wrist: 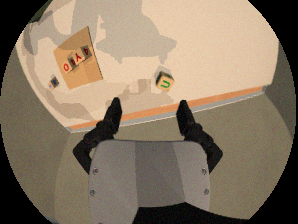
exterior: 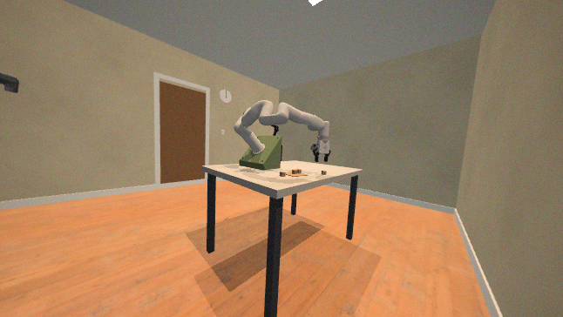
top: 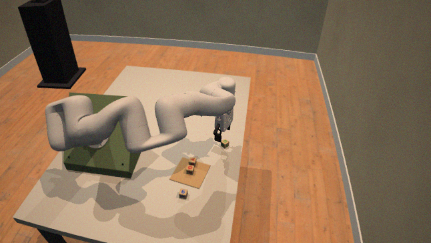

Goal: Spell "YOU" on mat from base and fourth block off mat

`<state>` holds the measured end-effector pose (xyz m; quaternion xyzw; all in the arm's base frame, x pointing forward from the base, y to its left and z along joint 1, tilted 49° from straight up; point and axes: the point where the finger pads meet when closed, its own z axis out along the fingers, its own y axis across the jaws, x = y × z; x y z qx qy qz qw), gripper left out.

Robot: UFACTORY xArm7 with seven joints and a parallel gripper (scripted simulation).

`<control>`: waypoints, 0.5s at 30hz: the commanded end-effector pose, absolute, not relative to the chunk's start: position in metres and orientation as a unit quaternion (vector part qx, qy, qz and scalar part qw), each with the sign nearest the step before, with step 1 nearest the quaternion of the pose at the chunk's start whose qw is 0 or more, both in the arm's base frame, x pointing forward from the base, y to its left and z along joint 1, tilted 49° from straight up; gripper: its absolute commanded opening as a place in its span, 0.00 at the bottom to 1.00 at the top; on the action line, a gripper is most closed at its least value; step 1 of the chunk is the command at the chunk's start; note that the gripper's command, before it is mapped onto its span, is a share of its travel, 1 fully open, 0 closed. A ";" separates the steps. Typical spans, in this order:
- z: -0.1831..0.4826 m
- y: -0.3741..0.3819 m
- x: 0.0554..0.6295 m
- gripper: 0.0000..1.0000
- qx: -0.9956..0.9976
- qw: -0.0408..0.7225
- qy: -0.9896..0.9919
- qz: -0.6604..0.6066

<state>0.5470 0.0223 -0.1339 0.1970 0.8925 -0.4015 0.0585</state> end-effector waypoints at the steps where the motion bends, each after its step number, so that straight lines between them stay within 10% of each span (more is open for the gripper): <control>1: -0.143 0.032 0.554 1.00 0.257 0.090 0.875 -0.399; 15: -0.156 0.042 0.560 1.00 0.339 0.134 0.845 -0.391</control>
